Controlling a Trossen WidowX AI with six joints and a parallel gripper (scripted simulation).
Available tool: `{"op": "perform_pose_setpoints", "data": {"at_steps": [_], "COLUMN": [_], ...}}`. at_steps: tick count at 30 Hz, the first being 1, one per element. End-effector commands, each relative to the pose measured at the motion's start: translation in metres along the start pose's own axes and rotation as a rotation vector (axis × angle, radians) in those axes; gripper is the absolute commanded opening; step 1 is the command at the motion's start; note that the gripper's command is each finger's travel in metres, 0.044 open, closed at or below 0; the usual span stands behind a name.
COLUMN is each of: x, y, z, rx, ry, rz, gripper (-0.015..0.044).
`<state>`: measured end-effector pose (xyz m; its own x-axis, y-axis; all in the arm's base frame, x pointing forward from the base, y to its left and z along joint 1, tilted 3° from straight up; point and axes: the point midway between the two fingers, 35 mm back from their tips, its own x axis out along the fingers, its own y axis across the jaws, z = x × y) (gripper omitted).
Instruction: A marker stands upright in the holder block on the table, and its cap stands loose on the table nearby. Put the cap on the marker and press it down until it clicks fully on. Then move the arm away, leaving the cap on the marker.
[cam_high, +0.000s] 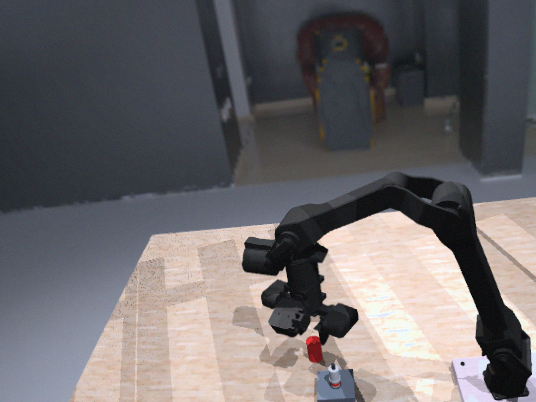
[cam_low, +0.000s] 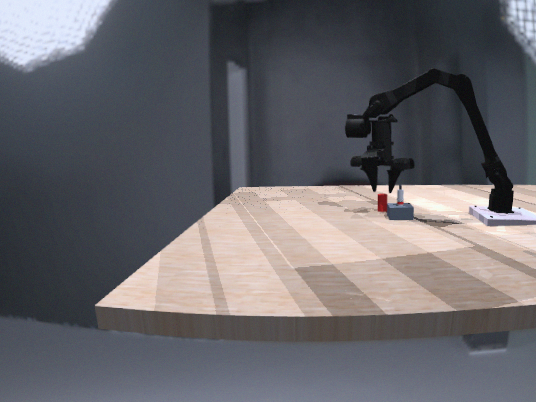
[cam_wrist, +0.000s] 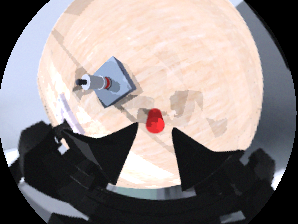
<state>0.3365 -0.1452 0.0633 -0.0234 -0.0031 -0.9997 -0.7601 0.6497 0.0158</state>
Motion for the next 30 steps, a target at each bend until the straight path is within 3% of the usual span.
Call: {"op": "perform_pose_setpoints", "data": {"at_steps": [1, 26, 30], "x": [0.005, 0.043, 0.043], "y": [-0.001, 0.000, 0.000], "z": [0.000, 0.000, 0.000], "rx": [-0.005, -0.005, -0.005], "ry": [0.003, 0.003, 0.003], "rz": [-0.003, -0.003, -0.003], "gripper": [0.0245, 0.0245, 0.0140]}}
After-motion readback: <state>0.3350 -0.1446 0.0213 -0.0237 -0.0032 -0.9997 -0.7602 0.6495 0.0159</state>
